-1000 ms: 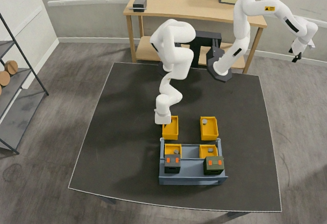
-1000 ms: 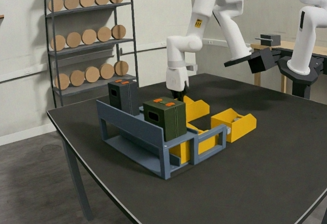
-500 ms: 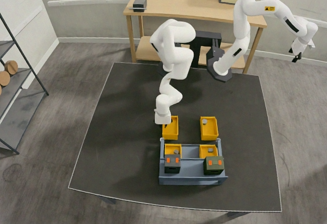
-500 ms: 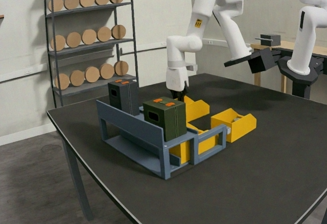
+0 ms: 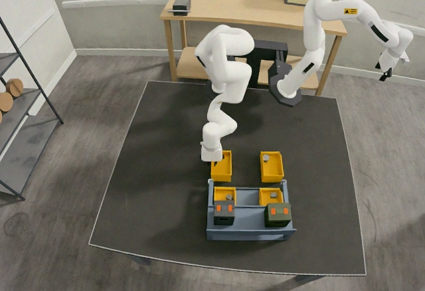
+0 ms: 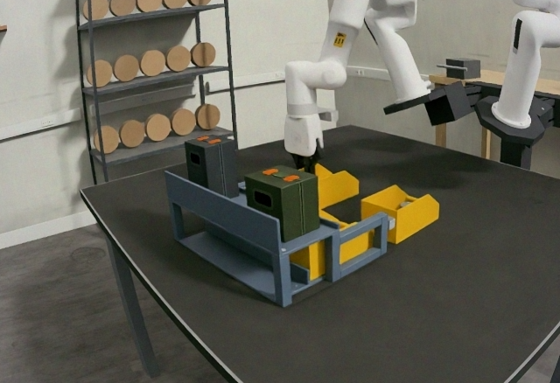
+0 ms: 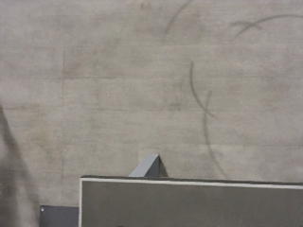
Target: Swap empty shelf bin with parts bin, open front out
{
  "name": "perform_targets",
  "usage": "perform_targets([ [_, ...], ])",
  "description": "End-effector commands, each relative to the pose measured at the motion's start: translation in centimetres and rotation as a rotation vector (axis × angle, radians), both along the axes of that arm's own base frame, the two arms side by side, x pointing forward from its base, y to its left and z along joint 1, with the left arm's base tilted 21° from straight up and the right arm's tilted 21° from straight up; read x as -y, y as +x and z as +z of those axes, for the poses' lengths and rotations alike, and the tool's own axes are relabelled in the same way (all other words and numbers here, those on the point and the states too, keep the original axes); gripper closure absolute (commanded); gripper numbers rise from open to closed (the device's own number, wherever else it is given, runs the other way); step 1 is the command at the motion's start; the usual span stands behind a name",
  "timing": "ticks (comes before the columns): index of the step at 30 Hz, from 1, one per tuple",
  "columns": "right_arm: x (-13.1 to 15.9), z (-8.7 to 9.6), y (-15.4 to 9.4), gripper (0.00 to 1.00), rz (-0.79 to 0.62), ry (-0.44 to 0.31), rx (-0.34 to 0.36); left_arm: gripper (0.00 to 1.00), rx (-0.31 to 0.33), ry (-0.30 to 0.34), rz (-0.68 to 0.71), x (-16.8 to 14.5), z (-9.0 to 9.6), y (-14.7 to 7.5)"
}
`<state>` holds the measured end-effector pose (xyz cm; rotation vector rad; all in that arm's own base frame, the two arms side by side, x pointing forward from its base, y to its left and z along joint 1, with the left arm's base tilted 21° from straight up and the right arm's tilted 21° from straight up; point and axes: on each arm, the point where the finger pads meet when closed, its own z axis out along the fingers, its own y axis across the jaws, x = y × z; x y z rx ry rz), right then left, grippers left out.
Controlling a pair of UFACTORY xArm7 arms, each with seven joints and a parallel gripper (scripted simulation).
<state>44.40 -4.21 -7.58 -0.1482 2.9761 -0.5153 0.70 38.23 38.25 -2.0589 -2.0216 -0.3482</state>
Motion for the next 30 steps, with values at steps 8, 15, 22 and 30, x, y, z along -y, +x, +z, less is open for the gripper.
perform_targets([
  [8, -0.1, 0.2, 0.1, 0.73, 0.001, 0.001, 0.003, 0.00, 0.001, 0.004, 0.000, 0.0, 0.2, 0.0],
  [15, -0.2, 0.5, 0.1, 0.73, 0.001, 0.001, 0.003, 0.00, 0.001, 0.004, 0.000, 0.0, 0.2, 0.0],
  [22, -0.3, 0.9, 0.0, 0.73, 0.001, 0.001, 0.003, 0.00, 0.001, 0.004, 0.000, 0.0, 0.2, 0.0],
  [30, -0.7, 1.8, -0.1, 0.73, 0.001, 0.001, 0.003, 0.00, 0.001, 0.004, 0.000, 0.0, 0.2, 0.0],
])
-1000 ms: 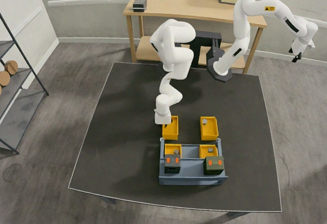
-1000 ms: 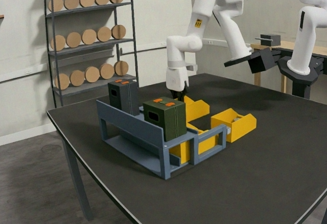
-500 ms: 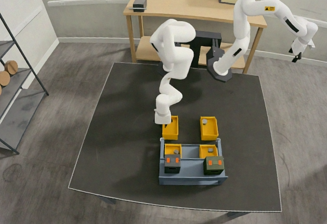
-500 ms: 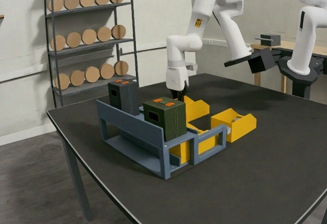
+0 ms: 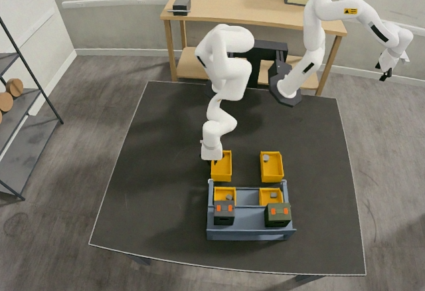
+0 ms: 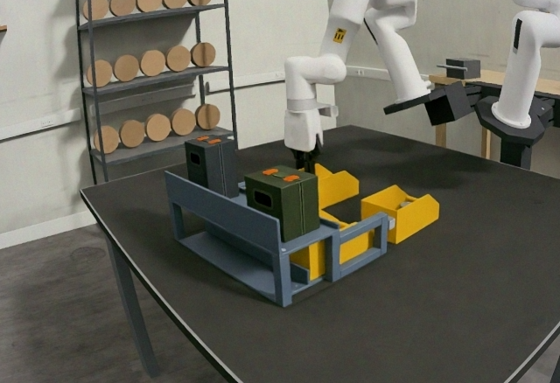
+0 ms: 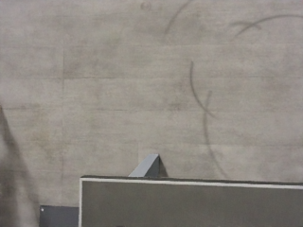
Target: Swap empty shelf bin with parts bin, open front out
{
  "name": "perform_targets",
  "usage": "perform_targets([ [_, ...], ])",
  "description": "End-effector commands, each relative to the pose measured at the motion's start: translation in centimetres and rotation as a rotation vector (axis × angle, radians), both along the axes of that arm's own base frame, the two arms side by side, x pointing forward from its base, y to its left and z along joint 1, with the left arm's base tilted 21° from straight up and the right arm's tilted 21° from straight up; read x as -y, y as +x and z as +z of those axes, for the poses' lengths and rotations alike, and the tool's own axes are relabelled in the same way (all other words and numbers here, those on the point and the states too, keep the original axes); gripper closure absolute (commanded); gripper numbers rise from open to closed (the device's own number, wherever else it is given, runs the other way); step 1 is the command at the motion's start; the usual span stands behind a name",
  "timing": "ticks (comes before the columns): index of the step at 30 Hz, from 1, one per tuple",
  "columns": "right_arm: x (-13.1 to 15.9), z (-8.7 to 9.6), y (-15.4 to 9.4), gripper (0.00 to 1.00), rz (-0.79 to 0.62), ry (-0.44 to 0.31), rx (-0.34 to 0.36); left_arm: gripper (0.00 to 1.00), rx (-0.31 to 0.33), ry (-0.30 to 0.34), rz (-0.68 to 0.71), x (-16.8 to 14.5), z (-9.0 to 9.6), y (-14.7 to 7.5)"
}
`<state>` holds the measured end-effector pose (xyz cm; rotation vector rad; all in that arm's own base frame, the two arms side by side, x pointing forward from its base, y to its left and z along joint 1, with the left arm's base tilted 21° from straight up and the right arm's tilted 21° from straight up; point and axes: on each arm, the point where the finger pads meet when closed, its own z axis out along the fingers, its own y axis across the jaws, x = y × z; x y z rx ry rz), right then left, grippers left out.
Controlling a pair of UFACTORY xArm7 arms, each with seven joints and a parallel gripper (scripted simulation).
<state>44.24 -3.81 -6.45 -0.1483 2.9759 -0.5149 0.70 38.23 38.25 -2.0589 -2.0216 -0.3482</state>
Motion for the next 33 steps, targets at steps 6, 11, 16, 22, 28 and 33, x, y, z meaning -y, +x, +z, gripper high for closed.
perform_targets([
  [6, -0.5, 1.2, 0.0, 0.73, 0.001, 0.001, 0.003, 0.00, 0.001, 0.004, 0.000, 0.0, 0.2, 0.0],
  [11, -0.7, 2.0, -0.1, 0.73, 0.001, 0.001, 0.003, 0.00, 0.001, 0.004, 0.000, 0.0, 0.2, 0.0],
  [16, -1.0, 2.8, -0.2, 0.73, 0.001, 0.001, 0.003, 0.00, 0.001, 0.004, 0.000, 0.0, 0.2, 0.0],
  [22, -1.3, 3.5, -0.3, 0.73, 0.001, 0.001, 0.003, 0.00, 0.001, 0.004, 0.000, 0.0, 0.2, 0.0],
  [28, -1.6, 4.6, -0.5, 0.73, 0.001, 0.001, 0.003, 0.00, 0.001, 0.004, 0.000, 0.0, 0.2, 0.0],
  [33, -1.9, 5.4, -0.6, 0.73, 0.001, 0.001, 0.003, 0.00, 0.001, 0.004, 0.000, 0.0, 0.2, 0.0],
])
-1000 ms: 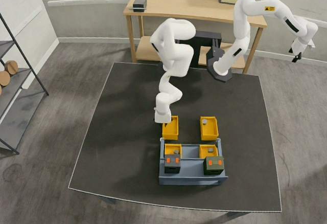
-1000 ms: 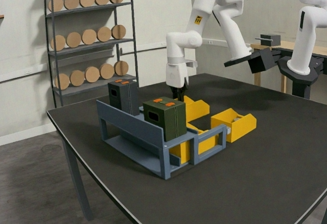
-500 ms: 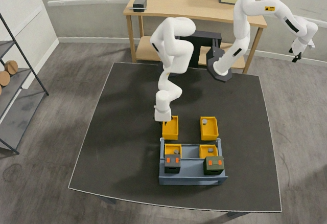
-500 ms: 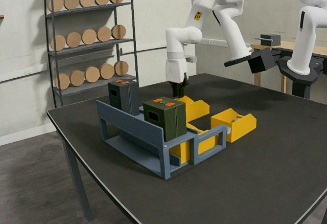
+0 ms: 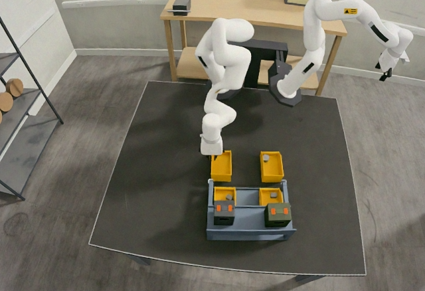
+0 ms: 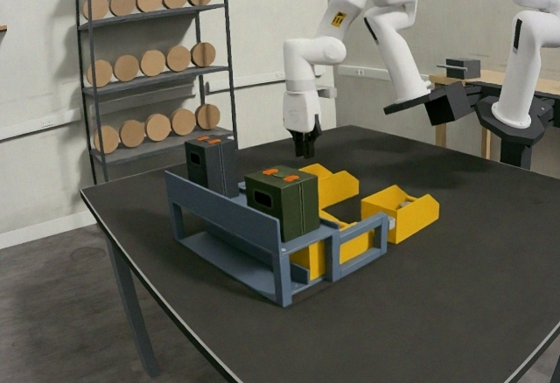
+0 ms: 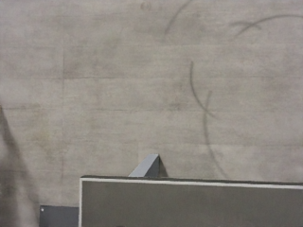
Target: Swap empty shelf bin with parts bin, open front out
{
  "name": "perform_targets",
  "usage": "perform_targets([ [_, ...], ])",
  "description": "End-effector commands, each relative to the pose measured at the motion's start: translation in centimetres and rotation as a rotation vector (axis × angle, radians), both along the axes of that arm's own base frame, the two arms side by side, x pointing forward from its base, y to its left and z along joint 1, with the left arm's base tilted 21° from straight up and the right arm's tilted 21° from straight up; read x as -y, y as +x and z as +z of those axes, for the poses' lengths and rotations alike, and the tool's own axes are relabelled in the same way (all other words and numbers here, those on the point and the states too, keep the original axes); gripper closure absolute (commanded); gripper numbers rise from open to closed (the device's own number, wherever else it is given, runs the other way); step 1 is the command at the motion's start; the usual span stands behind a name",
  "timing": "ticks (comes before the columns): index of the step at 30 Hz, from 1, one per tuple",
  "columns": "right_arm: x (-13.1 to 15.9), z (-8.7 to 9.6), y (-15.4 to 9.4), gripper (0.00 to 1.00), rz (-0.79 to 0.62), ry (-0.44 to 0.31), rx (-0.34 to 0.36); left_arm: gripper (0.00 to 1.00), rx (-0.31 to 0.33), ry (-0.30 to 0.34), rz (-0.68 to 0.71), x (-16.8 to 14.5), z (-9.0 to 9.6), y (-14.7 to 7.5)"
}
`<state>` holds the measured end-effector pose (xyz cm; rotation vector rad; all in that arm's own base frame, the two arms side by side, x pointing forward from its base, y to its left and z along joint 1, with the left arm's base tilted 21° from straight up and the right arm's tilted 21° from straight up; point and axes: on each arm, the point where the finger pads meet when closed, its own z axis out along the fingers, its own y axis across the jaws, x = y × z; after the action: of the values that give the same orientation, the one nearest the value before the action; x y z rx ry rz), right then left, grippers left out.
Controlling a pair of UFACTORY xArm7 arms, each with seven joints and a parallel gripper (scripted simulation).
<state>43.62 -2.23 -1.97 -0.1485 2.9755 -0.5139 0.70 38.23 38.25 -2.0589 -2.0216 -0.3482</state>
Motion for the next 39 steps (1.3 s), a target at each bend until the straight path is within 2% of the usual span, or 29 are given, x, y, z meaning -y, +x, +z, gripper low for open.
perform_targets([
  [1, -0.4, 1.1, 0.0, 0.73, 0.001, 0.000, 0.002, 0.00, 0.001, 0.004, 0.000, 0.0, 0.2, 0.0],
  [20, -1.1, 3.1, -0.3, 0.73, 0.001, 0.000, 0.002, 0.00, 0.001, 0.004, 0.000, 0.0, 0.2, 0.0],
  [39, -1.4, 3.8, -0.4, 0.73, 0.001, 0.000, 0.002, 0.00, 0.001, 0.004, 0.000, 0.0, 0.2, 0.0],
])
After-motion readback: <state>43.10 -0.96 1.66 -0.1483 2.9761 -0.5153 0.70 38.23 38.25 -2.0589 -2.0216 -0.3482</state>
